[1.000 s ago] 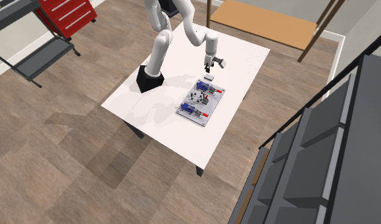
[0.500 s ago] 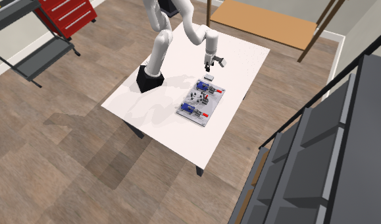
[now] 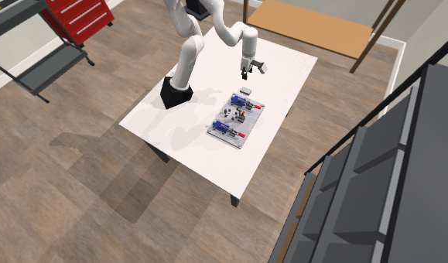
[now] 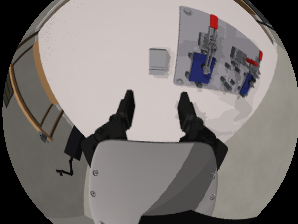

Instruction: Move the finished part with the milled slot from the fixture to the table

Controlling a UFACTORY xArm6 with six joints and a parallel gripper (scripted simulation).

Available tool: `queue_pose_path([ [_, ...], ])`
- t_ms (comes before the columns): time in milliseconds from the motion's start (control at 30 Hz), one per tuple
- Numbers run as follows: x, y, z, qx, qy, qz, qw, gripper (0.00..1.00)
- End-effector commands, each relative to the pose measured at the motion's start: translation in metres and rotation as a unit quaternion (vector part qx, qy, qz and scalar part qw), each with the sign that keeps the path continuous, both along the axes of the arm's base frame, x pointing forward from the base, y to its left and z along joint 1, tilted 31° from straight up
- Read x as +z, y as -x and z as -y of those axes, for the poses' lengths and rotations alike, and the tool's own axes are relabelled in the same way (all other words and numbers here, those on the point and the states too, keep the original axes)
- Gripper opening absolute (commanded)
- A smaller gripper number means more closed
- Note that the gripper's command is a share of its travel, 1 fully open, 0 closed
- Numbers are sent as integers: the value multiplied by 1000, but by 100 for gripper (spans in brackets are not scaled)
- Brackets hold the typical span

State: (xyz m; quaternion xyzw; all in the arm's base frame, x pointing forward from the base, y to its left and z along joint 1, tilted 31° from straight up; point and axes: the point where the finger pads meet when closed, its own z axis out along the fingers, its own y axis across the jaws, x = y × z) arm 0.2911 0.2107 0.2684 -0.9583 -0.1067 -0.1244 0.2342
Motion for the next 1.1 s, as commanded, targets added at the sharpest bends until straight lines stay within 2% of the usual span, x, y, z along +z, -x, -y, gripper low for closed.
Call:
queue_pose_path([
  [0, 19, 4, 10, 0, -1, 1, 1000, 69],
  [333, 35, 8, 19, 0, -1, 1, 1000, 69],
  [1067, 36, 8, 20, 0, -1, 1, 1000, 69],
])
